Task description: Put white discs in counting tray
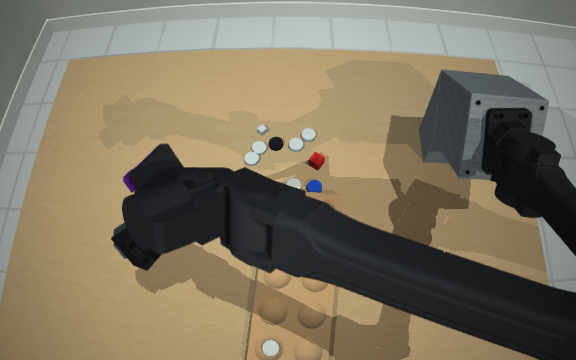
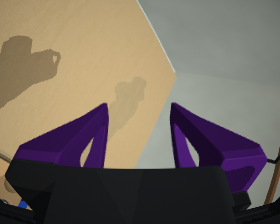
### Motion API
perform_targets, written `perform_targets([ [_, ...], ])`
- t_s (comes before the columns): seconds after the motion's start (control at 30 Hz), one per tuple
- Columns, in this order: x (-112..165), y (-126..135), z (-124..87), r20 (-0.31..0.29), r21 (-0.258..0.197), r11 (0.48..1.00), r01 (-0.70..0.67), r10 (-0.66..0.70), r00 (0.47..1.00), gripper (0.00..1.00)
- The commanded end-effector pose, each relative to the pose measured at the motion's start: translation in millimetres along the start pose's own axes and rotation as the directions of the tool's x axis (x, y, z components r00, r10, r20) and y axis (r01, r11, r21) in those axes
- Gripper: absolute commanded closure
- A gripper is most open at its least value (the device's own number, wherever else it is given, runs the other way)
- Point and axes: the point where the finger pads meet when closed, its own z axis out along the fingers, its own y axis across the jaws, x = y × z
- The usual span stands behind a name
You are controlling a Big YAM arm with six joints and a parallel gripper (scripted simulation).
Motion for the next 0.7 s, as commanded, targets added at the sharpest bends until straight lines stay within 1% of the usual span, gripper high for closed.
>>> perform_targets([
  [0.0, 42, -18, 19, -0.076, -0.022, 0.999, 0.042, -0.044, 0.996, 0.55],
  [0.03, 80, -11, 34, -0.131, -0.086, 0.995, 0.044, -0.055, 0.990, 0.55],
  [0.1, 80, -11, 34, -0.131, -0.086, 0.995, 0.044, -0.055, 0.990, 0.55],
  [0.13, 90, -17, 48, -0.138, -0.126, 0.990, 0.063, -0.081, 0.987, 0.55],
  [0.17, 122, -10, 59, -0.174, -0.185, 0.981, 0.058, -0.091, 0.980, 0.55],
  [0.23, 129, -6, 58, -0.184, -0.191, 0.980, 0.051, -0.087, 0.979, 0.55],
  [0.27, 167, 8, 65, -0.225, -0.256, 0.966, 0.031, -0.091, 0.970, 0.55],
  [0.3, 162, 4, 66, -0.217, -0.252, 0.967, 0.037, -0.094, 0.972, 0.55],
  [0.33, 198, 18, 71, -0.251, -0.312, 0.950, 0.014, -0.096, 0.963, 0.55],
  [0.37, 191, 13, 73, -0.240, -0.306, 0.952, 0.023, -0.101, 0.966, 0.55],
  [0.4, 222, 25, 76, -0.265, -0.362, 0.932, 0.000, -0.103, 0.959, 0.55],
  [0.43, 246, 34, 80, -0.277, -0.408, 0.913, -0.017, -0.106, 0.955, 0.55],
  [0.47, 238, 28, 83, -0.265, -0.401, 0.916, -0.005, -0.111, 0.958, 0.55],
  [0.5, 265, 40, 83, -0.281, -0.448, 0.893, -0.031, -0.108, 0.954, 0.55],
  [0.53, 261, 37, 85, -0.275, -0.445, 0.895, -0.024, -0.111, 0.955, 0.55],
  [0.57, 289, 52, 83, -0.292, -0.490, 0.870, -0.055, -0.105, 0.951, 0.55],
  [0.6, 309, 62, 82, -0.299, -0.527, 0.846, -0.077, -0.100, 0.949, 0.55],
  [0.67, 309, 62, 82, -0.299, -0.527, 0.846, -0.077, -0.100, 0.949, 0.55],
])
